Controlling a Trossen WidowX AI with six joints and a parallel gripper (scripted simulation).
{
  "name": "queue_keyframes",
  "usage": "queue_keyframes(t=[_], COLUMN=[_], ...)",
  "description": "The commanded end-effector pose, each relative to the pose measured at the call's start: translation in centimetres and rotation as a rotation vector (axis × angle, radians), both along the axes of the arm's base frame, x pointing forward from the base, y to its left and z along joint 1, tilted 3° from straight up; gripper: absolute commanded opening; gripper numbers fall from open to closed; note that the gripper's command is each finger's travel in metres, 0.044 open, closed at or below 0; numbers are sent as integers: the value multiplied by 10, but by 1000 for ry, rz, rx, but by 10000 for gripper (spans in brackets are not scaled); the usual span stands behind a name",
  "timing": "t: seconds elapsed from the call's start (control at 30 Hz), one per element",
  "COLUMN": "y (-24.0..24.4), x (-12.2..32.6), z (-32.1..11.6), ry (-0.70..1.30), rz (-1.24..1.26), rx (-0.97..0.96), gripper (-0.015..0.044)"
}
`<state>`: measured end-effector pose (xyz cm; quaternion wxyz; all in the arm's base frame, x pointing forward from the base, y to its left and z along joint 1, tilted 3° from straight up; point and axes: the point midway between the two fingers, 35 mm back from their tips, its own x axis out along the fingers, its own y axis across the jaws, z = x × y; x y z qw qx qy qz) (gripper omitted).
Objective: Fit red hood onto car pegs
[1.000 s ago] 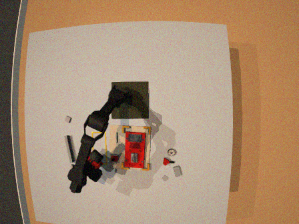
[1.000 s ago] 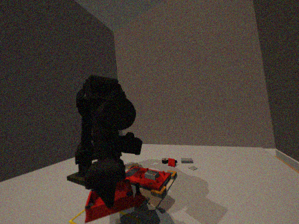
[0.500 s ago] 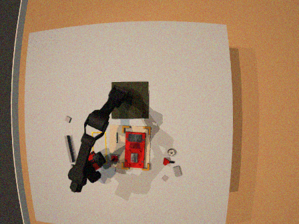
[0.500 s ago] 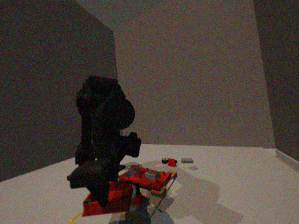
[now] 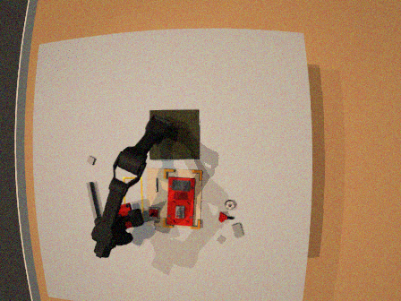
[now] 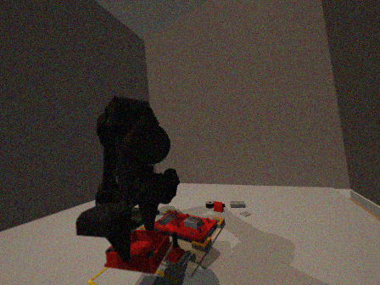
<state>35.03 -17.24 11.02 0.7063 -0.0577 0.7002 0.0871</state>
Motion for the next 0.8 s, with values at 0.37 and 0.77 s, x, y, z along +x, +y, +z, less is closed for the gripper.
queue_keyframes(t=[0.37, 0.77], y=[2, 2], x=[-3, 0], z=[1, -39], ry=[6, 6], rz=[-250, -250], rx=[1, 1], gripper=[0, 0])
